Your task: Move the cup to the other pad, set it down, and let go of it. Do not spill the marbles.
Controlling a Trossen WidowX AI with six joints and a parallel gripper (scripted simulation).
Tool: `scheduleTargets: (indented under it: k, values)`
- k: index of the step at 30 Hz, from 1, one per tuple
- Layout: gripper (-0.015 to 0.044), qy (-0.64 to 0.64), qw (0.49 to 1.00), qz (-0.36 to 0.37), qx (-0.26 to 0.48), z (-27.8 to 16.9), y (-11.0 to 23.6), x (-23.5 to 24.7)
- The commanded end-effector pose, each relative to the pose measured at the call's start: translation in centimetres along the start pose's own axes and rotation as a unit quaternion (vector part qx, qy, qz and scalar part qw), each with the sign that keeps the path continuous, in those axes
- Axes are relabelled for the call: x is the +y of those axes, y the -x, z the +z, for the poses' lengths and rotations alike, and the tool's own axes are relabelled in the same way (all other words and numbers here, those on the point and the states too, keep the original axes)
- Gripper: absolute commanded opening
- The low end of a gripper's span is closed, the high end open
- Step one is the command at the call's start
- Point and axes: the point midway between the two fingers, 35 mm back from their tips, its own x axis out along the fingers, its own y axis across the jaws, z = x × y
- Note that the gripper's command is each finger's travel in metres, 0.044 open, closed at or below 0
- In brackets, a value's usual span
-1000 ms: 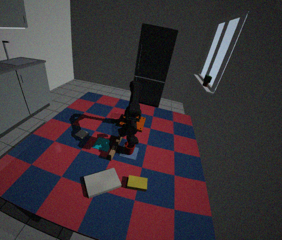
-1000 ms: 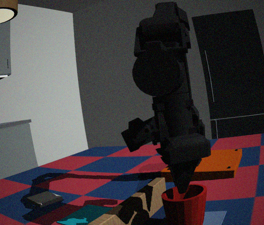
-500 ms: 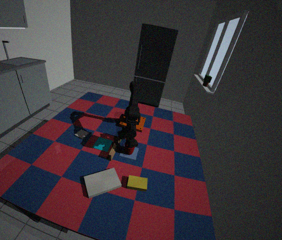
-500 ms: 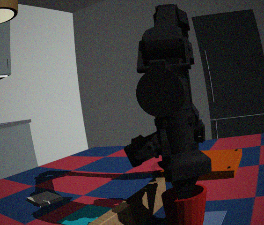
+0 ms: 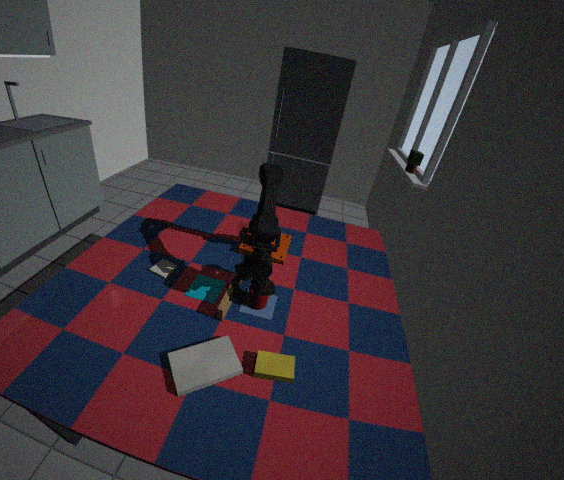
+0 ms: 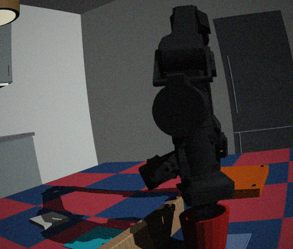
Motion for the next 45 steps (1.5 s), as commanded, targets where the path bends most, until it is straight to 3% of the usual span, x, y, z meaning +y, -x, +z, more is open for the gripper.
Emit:
scheduleTargets:
  k: [1,10,37,45]
  values:
    - [0.0023,0.0,1.0,0.001,0.0,0.0,0.0,0.0]
    - [0.0,0.0,1.0,0.001,0.0,0.0,0.3,0.1]
    - [0.0,-0.002,1.0,-0.001,0.002,0.2,8.1,0.5]
    - [0.0,-0.003,1.0,-0.001,0.0,0.3,8.3,0.5]
